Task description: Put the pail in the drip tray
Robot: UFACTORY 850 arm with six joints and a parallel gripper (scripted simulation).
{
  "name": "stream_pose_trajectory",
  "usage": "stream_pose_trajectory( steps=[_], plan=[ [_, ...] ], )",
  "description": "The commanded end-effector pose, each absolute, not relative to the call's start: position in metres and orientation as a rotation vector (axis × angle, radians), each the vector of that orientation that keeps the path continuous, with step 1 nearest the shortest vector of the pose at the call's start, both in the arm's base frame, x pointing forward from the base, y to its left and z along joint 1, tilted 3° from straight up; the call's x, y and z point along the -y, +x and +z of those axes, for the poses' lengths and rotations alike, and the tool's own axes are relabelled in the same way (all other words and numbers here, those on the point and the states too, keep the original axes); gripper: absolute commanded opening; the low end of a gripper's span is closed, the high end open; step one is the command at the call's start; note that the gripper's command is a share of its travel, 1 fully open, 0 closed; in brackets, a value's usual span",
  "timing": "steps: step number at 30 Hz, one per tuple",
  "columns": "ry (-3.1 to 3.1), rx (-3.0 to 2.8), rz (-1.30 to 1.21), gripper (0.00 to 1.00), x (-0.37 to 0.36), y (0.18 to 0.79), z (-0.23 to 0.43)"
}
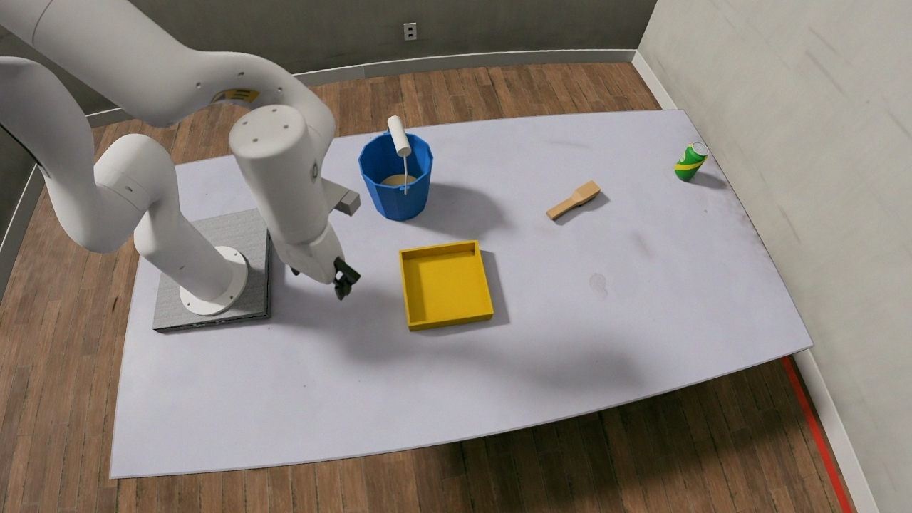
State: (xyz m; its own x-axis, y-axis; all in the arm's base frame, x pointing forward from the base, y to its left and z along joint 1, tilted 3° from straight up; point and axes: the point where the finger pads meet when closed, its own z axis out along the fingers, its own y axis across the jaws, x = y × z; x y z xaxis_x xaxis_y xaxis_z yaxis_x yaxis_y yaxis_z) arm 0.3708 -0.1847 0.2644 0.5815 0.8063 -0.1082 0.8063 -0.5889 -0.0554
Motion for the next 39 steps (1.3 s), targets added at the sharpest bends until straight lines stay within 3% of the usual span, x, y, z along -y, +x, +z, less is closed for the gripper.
stream_pose_trajectory(
  steps=[1,39],
  plan=[
    [-2.744,1.517,0.175,1.00,0.163,0.399,0.266],
    [-2.286,2.109,0.074,1.00,-0.064,0.517,0.265]
  ],
)
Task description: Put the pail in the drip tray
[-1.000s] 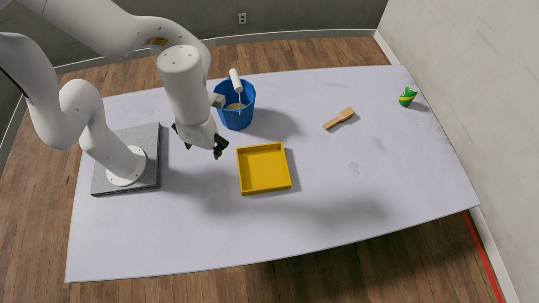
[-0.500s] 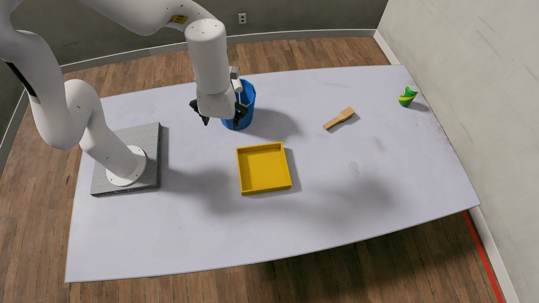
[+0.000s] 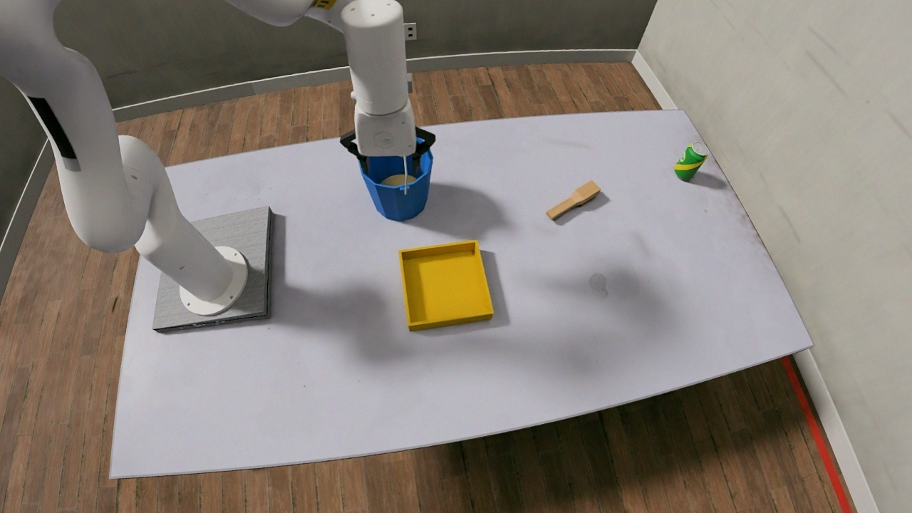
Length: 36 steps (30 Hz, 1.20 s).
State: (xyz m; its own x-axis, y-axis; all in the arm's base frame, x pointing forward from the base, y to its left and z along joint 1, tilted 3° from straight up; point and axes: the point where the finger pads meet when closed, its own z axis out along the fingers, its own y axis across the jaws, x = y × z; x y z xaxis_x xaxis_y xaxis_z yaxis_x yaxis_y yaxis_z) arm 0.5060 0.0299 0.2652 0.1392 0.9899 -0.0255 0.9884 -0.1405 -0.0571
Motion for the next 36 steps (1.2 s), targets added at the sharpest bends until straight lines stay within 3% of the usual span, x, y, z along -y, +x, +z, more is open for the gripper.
stream_pose_trajectory(
  steps=[1,19,36],
  plan=[
    [-2.273,2.122,0.072,1.00,-0.070,0.519,0.265],
    [-2.033,2.325,0.036,1.00,-0.189,0.528,0.261],
    [-2.029,2.328,0.035,1.00,-0.191,0.527,0.261]
  ],
)
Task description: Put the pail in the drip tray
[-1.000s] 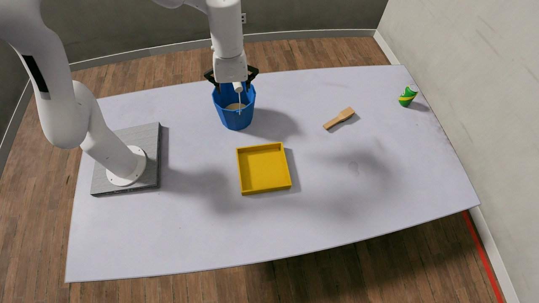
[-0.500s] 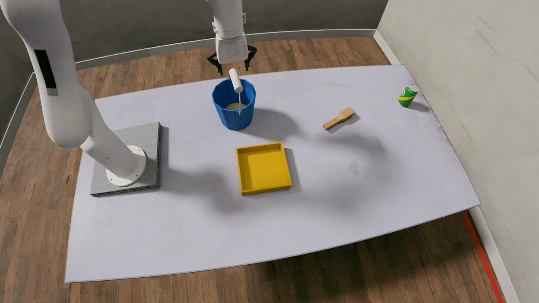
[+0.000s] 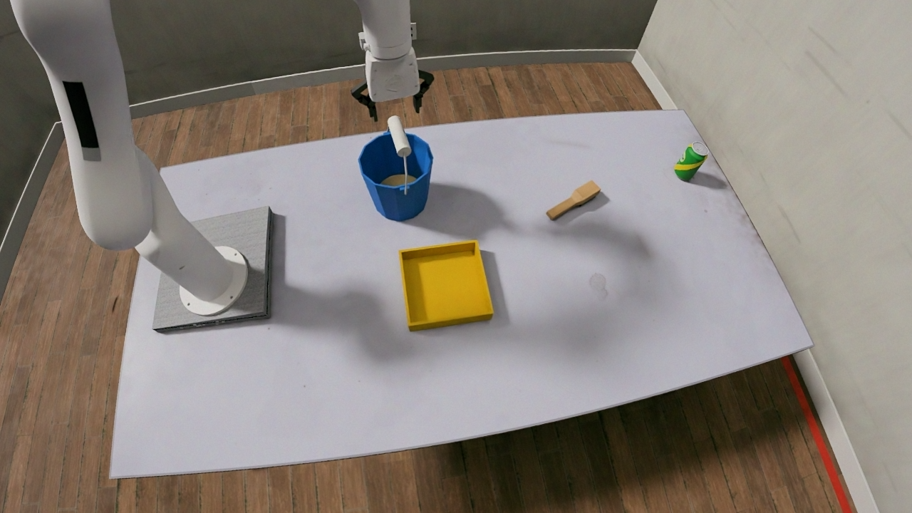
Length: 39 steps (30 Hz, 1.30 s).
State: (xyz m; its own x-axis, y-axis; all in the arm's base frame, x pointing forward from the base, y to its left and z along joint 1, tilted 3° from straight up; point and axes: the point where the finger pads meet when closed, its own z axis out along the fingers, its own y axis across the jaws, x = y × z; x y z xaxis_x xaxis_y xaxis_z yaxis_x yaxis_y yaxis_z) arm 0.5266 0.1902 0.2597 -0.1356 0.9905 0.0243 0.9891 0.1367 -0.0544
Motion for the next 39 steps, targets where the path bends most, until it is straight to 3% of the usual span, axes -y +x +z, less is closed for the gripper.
stream_pose_trajectory(
  steps=[1,39],
  plan=[
    [-2.029,2.328,0.035,1.00,-0.191,0.527,0.261],
    [-2.029,2.328,0.036,1.00,-0.192,0.526,0.207]
  ],
)
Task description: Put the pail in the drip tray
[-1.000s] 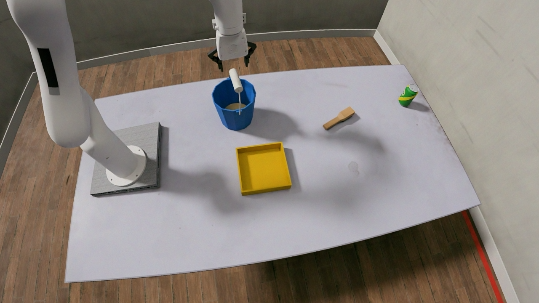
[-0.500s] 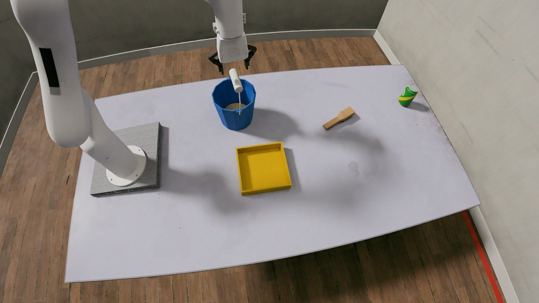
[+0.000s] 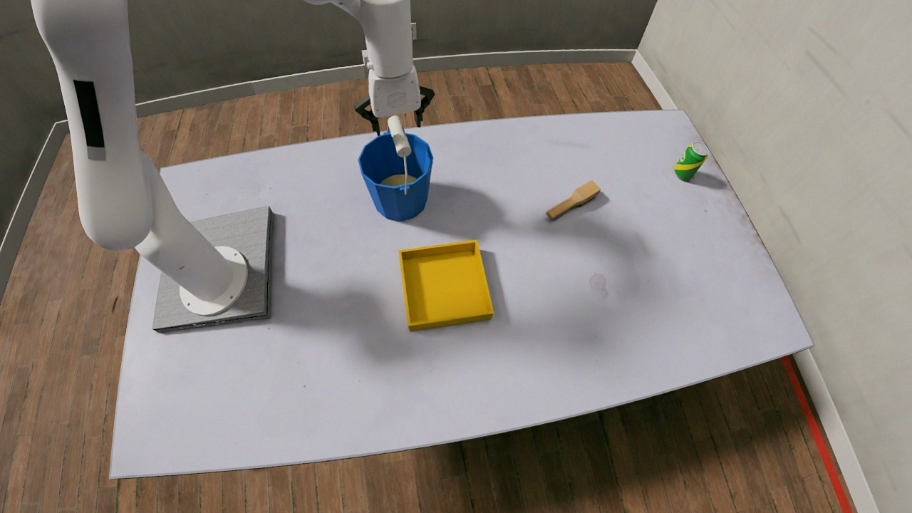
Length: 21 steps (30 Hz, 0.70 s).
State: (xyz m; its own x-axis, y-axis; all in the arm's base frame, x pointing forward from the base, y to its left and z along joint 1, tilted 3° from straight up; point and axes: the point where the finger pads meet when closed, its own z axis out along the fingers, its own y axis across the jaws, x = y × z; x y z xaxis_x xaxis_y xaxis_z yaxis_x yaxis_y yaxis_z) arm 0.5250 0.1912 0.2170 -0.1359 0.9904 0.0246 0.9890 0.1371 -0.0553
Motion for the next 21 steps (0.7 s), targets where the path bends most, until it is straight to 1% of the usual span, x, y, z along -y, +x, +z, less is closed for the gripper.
stream_pose_trajectory(
  steps=[1,21],
  plan=[
    [-2.029,2.328,0.036,1.00,-0.192,0.526,0.205],
    [-2.029,2.328,0.036,1.00,-0.192,0.525,0.182]
  ],
)
